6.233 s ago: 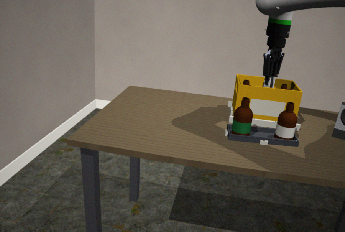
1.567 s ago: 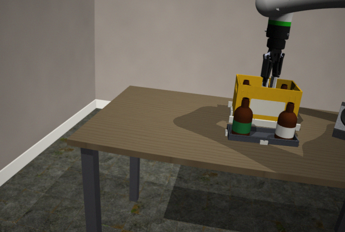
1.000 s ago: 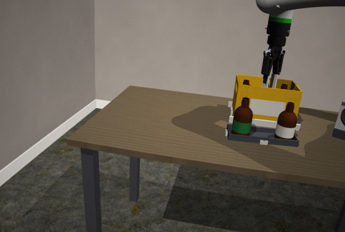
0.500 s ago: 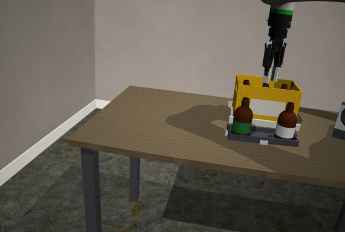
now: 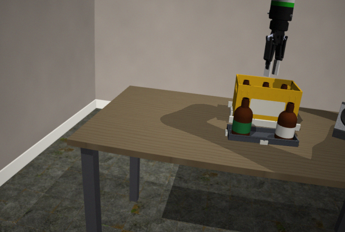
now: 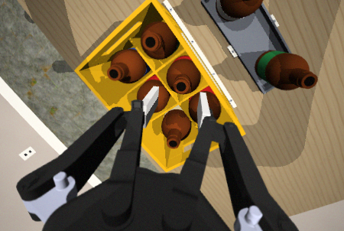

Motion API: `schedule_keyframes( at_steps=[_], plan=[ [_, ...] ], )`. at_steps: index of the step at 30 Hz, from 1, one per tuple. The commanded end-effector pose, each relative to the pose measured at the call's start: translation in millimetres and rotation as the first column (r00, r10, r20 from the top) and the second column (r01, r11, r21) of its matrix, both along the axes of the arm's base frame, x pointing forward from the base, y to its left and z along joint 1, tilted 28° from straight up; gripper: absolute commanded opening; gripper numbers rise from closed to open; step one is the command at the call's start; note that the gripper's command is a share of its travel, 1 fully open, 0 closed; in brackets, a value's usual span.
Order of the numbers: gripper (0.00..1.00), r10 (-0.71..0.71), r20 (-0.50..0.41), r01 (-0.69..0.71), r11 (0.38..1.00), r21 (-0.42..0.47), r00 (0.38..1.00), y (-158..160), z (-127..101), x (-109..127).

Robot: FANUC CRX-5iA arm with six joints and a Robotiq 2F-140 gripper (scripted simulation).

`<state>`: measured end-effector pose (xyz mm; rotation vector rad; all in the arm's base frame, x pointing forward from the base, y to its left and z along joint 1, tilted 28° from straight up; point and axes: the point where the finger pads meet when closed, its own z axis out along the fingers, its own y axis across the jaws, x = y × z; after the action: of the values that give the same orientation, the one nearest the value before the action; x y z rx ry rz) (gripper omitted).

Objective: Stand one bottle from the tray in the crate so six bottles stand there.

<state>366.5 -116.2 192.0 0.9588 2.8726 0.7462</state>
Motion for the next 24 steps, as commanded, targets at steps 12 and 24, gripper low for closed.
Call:
schedule_keyframes(
  at_steps=[12,24],
  plan=[
    [0.38,0.0,0.0,0.0,1.0,0.0,1.0,-3.9,7.8,-1.4],
    [0.0,0.0,0.0,0.0,1.0,0.0,1.0,-4.0,7.9,-1.4]
  ],
)
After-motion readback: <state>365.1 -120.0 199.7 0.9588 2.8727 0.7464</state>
